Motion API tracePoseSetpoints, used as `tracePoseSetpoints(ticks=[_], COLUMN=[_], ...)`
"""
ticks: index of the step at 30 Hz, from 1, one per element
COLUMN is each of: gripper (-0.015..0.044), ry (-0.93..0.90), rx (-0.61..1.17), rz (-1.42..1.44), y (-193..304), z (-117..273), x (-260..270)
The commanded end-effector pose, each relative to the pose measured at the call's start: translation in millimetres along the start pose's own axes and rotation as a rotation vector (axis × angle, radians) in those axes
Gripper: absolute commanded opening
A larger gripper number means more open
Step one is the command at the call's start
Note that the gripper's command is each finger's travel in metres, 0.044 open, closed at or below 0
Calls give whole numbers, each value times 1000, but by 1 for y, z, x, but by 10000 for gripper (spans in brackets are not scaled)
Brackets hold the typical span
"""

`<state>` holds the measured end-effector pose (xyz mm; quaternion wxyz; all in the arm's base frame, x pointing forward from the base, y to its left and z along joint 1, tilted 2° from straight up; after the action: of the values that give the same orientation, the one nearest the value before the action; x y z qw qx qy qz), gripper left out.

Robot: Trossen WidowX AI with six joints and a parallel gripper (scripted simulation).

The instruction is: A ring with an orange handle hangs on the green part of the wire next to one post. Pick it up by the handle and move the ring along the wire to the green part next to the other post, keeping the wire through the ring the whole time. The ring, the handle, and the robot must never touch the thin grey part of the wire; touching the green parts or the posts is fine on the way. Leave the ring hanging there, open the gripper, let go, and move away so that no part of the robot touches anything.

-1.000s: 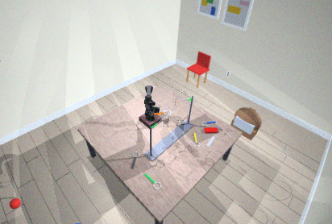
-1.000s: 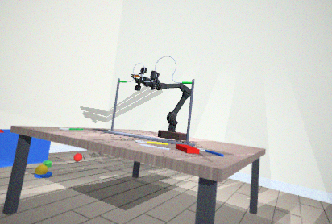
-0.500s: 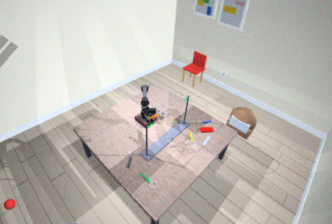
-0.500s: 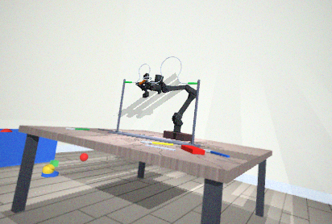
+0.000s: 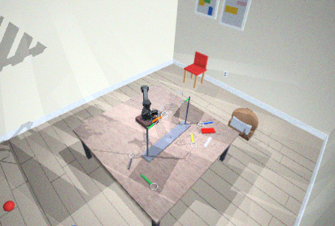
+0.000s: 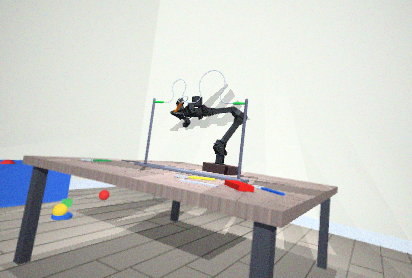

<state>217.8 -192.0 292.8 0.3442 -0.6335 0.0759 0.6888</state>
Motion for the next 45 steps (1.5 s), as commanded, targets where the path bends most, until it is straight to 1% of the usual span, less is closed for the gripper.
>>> tracePoseSetpoints(ticks=[1, 27, 45], gripper=[-150, -150, -150], ry=[-50, -358, -465], rx=[3, 5, 5], rz=[-90, -612, -796], y=[-4, -46, -75], z=[3, 28, 44], x=[12, 69, 83])
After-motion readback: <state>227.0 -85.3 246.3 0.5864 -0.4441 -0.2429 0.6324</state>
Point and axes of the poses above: the point midway between the two fingers, 35 mm back from their tips, its own z axis back along the fingers, its own x axis across the jaws, y = z × x, the point moved 6 cm from there along z, back along the fingers, and after that the axes turned 12 degrees about z, right-handed, at the moved point
